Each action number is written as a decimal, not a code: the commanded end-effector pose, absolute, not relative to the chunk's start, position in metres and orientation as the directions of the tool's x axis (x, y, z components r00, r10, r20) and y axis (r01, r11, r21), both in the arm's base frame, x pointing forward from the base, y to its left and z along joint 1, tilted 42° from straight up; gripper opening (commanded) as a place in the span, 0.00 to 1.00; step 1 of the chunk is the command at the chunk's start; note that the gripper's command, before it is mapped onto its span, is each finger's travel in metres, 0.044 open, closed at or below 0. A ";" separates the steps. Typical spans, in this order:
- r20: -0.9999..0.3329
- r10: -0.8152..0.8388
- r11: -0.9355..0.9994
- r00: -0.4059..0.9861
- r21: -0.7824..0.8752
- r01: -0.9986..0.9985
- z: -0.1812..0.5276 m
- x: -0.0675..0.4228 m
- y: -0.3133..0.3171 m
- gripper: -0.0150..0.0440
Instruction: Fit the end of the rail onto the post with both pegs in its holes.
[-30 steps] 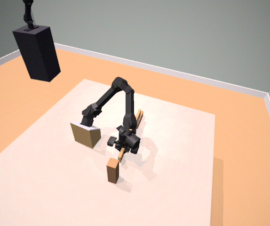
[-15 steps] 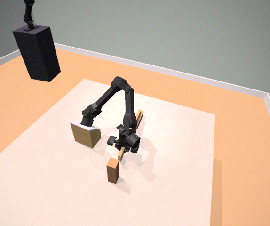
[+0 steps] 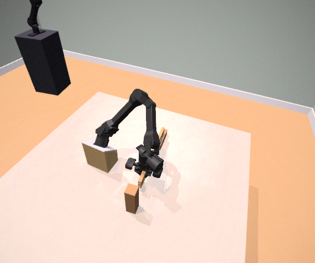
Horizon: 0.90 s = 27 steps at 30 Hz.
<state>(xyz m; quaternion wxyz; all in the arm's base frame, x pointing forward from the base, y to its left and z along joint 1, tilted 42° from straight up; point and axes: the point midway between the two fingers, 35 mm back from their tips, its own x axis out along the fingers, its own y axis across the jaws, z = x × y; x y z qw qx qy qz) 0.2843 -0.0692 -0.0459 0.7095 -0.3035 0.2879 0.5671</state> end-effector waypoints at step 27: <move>-0.752 0.630 0.178 0.194 -0.104 -0.979 -0.046 0.283 -0.069 0.25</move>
